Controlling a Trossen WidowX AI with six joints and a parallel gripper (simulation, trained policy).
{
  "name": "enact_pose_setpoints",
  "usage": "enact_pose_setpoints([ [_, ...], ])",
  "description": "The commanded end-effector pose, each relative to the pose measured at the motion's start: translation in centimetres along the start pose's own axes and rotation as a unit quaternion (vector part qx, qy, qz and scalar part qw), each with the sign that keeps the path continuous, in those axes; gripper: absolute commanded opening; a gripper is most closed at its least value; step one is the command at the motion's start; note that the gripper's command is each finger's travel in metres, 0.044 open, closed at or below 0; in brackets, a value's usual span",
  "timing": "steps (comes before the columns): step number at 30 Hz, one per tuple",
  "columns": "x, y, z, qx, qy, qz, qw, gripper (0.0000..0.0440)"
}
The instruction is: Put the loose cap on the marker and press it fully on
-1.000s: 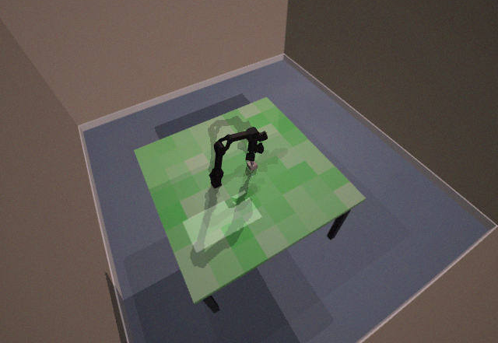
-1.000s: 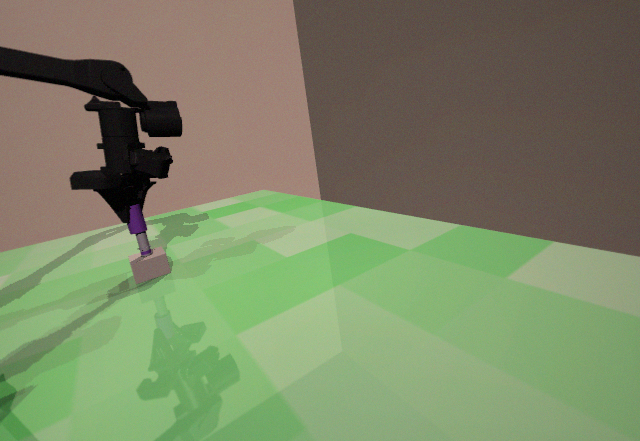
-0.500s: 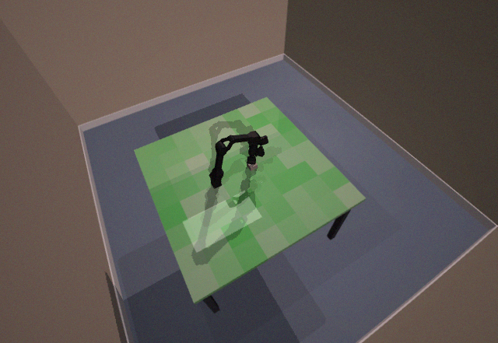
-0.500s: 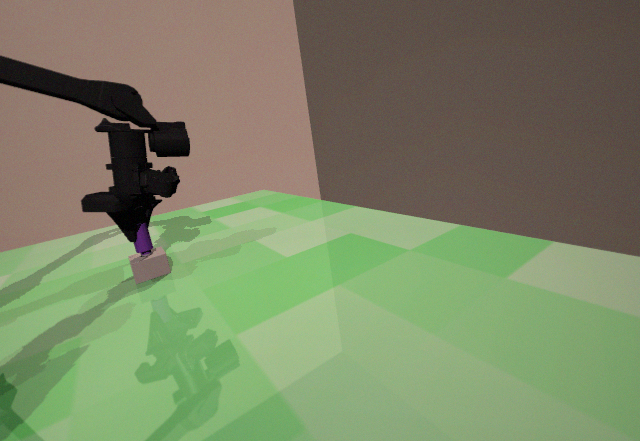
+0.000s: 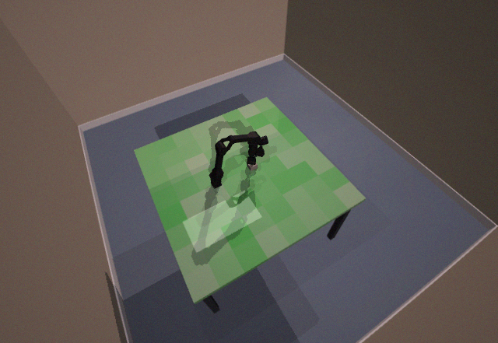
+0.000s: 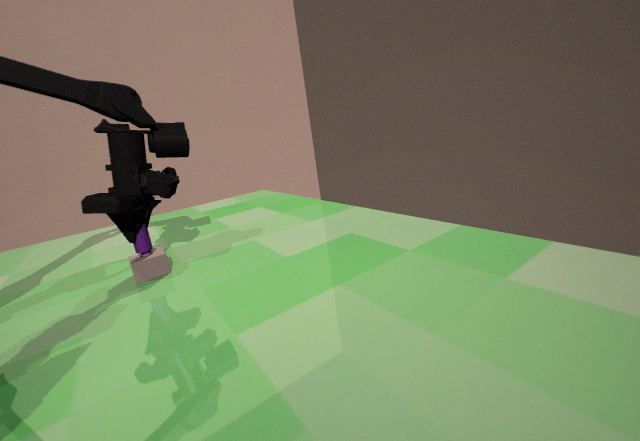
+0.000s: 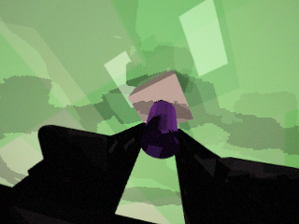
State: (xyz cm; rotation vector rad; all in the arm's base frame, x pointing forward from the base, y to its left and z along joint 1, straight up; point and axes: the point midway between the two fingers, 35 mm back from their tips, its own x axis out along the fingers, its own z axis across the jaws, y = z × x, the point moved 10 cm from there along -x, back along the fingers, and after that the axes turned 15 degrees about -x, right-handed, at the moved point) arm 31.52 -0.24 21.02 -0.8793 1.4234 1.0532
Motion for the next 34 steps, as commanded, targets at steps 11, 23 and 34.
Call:
enact_pose_setpoints([
  [11, 0.8, 1.4, -0.6, -0.008, 0.004, 0.041, 0.999, 0.0279],
  [23, -1.0, 2.1, -0.8, -0.014, -0.016, 0.0, 1.0, 0.044],
  [34, -3.6, 2.9, -1.3, -0.024, -0.028, -0.036, 0.999, 0.0437],
])
